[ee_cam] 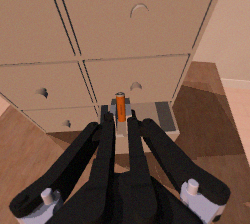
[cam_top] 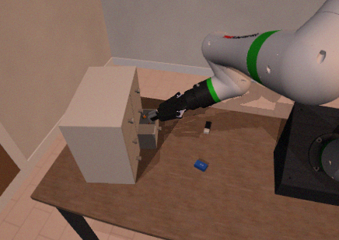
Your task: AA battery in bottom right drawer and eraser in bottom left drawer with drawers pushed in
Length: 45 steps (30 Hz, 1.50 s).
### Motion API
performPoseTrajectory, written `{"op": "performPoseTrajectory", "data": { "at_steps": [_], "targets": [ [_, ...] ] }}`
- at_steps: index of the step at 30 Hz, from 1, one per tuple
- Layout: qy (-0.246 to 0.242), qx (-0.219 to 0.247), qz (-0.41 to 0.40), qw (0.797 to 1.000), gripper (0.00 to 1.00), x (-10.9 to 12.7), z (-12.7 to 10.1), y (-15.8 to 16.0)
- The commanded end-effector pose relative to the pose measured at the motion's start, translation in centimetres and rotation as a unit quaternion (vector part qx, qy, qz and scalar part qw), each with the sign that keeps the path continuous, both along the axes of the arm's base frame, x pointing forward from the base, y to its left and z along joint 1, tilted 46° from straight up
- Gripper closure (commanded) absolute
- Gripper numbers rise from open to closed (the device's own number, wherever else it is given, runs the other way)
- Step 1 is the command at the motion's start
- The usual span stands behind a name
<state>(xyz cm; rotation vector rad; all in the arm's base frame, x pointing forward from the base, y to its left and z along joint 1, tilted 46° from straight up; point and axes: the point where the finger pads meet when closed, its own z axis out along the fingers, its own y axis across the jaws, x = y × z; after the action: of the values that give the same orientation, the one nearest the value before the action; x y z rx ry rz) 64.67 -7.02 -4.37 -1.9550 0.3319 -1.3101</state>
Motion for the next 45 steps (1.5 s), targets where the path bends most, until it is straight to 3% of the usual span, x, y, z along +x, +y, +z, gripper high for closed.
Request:
{"op": "performPoseTrajectory", "data": {
  "at_steps": [1, 10, 11, 33, 45],
  "targets": [
    [0.000, 0.000, 0.000, 1.000, 0.92, 0.0, 0.0, 0.0],
    [0.000, 0.000, 0.000, 1.000, 0.83, 0.0, 0.0, 0.0],
    [0.000, 0.000, 0.000, 1.000, 0.00, 0.0, 0.0, 0.0],
    [0.000, 0.000, 0.000, 1.000, 0.00, -0.6, -0.1, -0.1],
    [0.000, 0.000, 0.000, 1.000, 0.00, -5.5, -0.7, -0.8]
  ]
}}
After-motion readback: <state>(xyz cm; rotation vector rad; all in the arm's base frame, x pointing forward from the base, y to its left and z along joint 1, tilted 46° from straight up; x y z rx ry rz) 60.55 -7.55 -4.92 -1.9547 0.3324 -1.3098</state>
